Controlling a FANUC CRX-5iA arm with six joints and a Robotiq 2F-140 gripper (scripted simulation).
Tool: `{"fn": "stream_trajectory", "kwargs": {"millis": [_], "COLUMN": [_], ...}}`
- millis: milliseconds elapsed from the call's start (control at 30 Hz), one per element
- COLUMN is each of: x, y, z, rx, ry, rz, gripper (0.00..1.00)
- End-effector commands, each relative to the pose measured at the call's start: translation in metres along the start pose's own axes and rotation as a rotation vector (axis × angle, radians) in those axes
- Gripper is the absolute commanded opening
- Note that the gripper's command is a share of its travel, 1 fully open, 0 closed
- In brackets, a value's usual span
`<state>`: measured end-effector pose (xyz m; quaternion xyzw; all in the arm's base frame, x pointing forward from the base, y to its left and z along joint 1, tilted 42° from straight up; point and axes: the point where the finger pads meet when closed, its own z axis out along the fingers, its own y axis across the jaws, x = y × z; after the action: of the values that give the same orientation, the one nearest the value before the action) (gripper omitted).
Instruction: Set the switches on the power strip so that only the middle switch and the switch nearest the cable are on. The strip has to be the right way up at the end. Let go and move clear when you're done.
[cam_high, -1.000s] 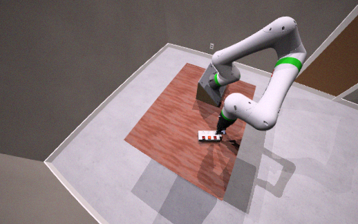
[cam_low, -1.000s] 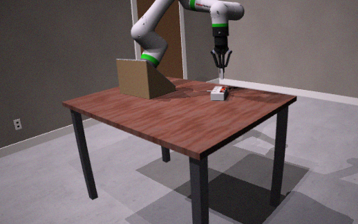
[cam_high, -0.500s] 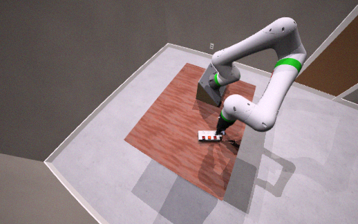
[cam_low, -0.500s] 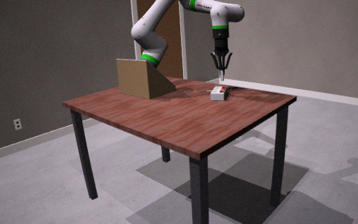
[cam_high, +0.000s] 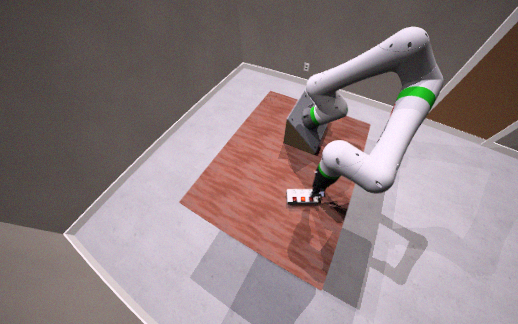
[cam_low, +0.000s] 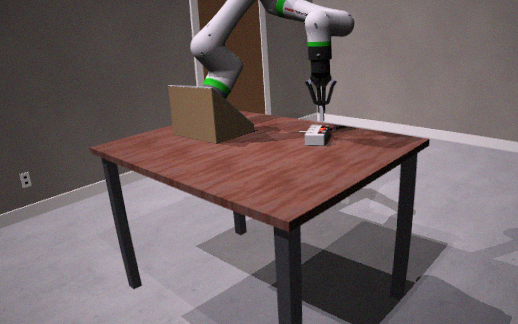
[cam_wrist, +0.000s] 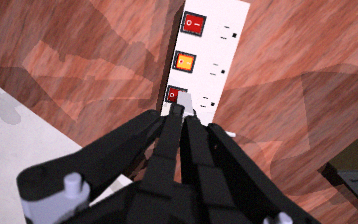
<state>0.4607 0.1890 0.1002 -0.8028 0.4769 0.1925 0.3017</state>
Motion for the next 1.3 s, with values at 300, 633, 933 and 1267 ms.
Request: {"fn": "stream_trajectory", "kwargs": {"millis": [300, 633, 933, 1267], "x": [0.000, 0.000, 0.000, 0.000], "y": [-0.001, -0.001, -0.001, -0.001], "z": [0.010, 0.013, 0.013, 0.013], "rx": [0.000, 0.000, 0.000, 0.000], "ry": [0.000, 0.000, 0.000, 0.000], "rz": [0.000, 0.000, 0.000, 0.000], "gripper": [0.00, 0.00, 0.00, 0.00]}}
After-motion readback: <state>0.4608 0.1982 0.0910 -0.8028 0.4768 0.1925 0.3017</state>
